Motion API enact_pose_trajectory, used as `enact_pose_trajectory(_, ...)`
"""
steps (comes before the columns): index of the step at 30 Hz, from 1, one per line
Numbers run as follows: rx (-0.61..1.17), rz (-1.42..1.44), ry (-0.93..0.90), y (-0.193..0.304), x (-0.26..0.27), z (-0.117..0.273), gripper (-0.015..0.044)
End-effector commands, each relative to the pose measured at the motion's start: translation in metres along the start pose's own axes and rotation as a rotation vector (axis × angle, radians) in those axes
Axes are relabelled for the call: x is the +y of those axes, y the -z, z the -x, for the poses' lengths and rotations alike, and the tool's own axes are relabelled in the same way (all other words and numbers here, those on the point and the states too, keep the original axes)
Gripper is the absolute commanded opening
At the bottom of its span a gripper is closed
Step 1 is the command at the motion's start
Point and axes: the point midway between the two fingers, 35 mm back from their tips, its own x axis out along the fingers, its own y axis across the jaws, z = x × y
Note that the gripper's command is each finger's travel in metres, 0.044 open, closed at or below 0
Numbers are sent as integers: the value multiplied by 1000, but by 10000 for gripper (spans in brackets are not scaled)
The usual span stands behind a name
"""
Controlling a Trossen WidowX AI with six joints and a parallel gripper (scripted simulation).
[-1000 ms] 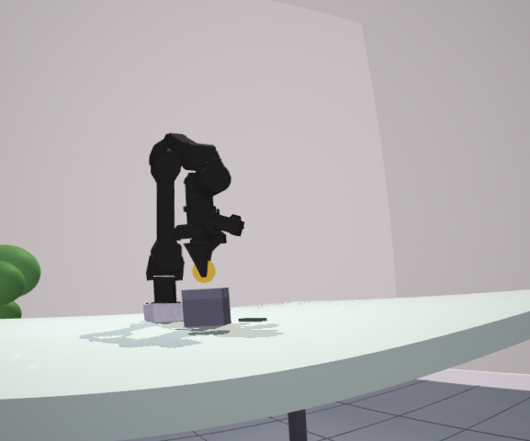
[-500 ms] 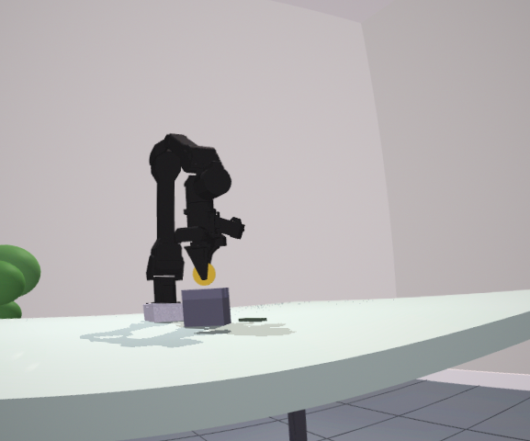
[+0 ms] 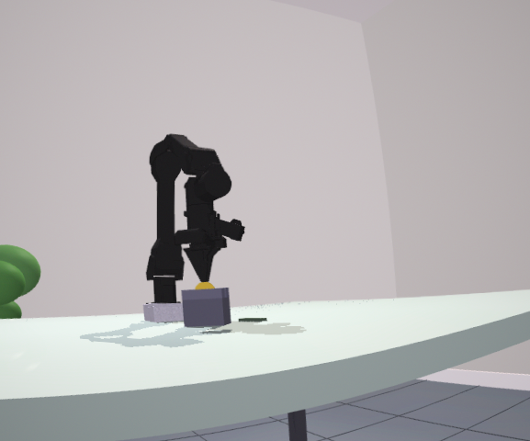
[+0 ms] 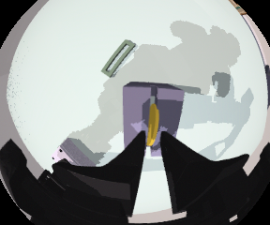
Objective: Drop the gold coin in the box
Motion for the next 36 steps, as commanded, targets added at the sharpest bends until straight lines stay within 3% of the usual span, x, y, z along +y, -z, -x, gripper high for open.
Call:
enact_pose_trajectory(1, 0, 0, 1, 0, 0, 0, 157)
enact_pose_trajectory(10, 0, 0, 1, 0, 0, 0, 161)
enact_pose_trajectory(19, 1, 0, 1, 0, 0, 20, 397)
enact_pose_trajectory(21, 2, -1, -2, 0, 1, 40, 440)
enact_pose_trajectory(24, 5, -2, -6, 2, 3, 62, 440)
enact_pose_trajectory(36, 5, -2, -6, 2, 3, 62, 440)
